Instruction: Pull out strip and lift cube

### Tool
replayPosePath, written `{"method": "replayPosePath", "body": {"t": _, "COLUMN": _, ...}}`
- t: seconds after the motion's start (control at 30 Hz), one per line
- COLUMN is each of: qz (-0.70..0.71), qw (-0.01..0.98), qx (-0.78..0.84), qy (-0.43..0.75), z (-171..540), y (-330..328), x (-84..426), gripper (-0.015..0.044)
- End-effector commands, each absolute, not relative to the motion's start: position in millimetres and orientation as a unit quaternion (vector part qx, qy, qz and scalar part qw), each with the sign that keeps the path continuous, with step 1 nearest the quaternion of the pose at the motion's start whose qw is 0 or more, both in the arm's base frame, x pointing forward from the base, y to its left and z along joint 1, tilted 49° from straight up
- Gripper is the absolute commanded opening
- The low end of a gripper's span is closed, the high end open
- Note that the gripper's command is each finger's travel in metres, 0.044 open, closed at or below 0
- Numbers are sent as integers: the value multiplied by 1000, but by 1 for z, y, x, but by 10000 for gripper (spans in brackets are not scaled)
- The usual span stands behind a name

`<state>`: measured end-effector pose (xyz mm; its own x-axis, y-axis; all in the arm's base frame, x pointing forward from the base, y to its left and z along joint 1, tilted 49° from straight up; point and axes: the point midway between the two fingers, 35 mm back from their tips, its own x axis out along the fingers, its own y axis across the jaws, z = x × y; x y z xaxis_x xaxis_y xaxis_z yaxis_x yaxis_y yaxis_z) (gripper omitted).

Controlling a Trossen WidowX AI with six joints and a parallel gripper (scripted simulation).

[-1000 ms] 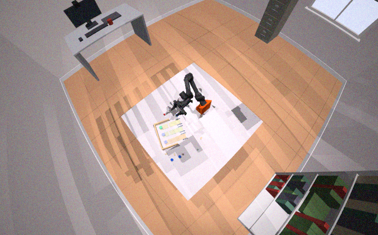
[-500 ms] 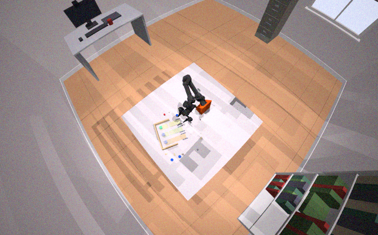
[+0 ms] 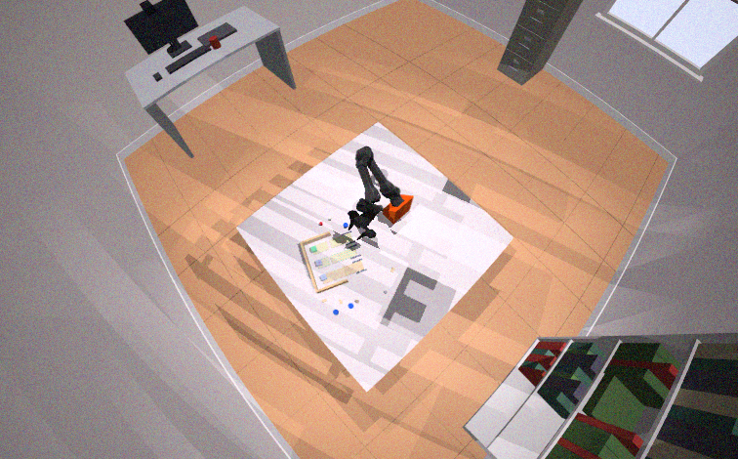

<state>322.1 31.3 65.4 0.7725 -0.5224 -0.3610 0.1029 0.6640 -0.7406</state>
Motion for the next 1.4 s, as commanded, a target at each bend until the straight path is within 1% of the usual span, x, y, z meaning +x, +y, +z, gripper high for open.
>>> {"method": "replayPosePath", "body": {"t": 0.0, "qz": -188, "qw": 864, "qx": -345, "qy": 317, "z": 54, "y": 37, "x": 343, "gripper": 269}}
{"method": "replayPosePath", "body": {"t": 0.33, "qz": -246, "qw": 824, "qx": -258, "qy": 441, "z": 1, "y": 41, "x": 397, "gripper": 6}}
{"method": "replayPosePath", "body": {"t": 0.63, "qz": -336, "qw": 756, "qx": -187, "qy": 530, "z": -45, "y": 29, "x": 421, "gripper": 0}}
{"method": "replayPosePath", "body": {"t": 0.9, "qz": -425, "qw": 682, "qx": -142, "qy": 577, "z": -77, "y": 14, "x": 423, "gripper": 0}}
{"method": "replayPosePath", "body": {"t": 1.37, "qz": -427, "qw": 681, "qx": -141, "qy": 578, "z": -87, "y": 4, "x": 422, "gripper": 0}}
